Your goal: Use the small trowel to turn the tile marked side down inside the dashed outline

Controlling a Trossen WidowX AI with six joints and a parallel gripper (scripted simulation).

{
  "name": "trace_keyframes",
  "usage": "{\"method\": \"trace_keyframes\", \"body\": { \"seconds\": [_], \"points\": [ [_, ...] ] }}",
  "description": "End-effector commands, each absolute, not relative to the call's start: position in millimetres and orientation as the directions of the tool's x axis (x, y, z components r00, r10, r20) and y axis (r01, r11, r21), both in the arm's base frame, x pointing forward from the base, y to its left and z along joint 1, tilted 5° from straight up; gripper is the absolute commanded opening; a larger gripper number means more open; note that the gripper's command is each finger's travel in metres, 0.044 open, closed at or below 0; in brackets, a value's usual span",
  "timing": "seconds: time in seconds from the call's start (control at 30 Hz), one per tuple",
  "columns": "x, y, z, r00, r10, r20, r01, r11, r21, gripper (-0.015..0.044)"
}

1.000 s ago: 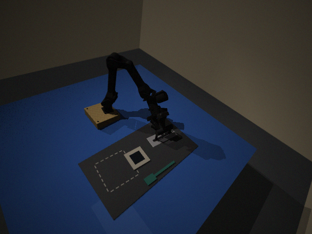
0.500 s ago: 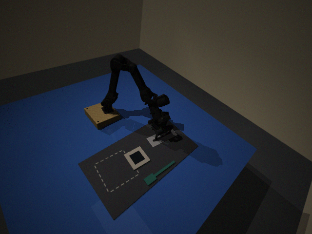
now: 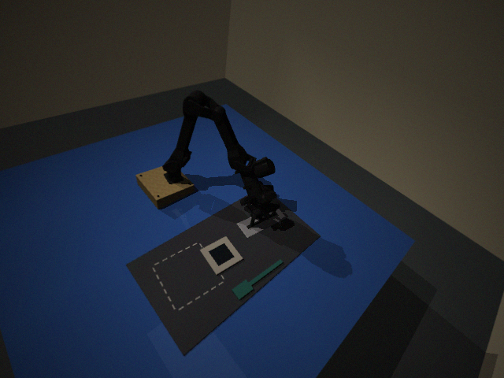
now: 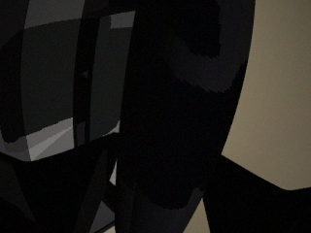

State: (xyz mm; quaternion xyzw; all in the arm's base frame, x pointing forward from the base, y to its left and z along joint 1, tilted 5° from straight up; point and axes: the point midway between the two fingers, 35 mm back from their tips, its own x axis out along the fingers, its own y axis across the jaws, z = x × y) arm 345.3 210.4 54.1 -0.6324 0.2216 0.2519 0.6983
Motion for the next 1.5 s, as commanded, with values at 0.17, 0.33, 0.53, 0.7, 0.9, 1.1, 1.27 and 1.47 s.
{"method": "trace_keyframes", "body": {
  "seconds": [0.17, 0.33, 0.53, 0.7, 0.9, 1.1, 1.27, 1.47],
  "points": [
    [346, 211, 51, 0.772, 0.074, -0.632, -0.636, 0.068, -0.769, 0.0129],
    [346, 211, 51, 0.772, 0.074, -0.632, -0.636, 0.068, -0.769, 0.0095],
    [346, 211, 51, 0.772, 0.074, -0.632, -0.636, 0.068, -0.769, 0.0055],
    [346, 211, 51, 0.772, 0.074, -0.632, -0.636, 0.068, -0.769, 0.0022],
    [347, 210, 74, 0.772, 0.073, -0.632, -0.636, 0.068, -0.769, 0.0],
    [346, 206, 104, 0.772, 0.073, -0.632, -0.636, 0.068, -0.769, 0.0],
    [345, 205, 112, 0.772, 0.073, -0.632, -0.636, 0.067, -0.769, 0.0],
    [355, 197, 108, 0.768, 0.087, -0.635, -0.64, 0.077, -0.764, 0.0]
  ]
}}
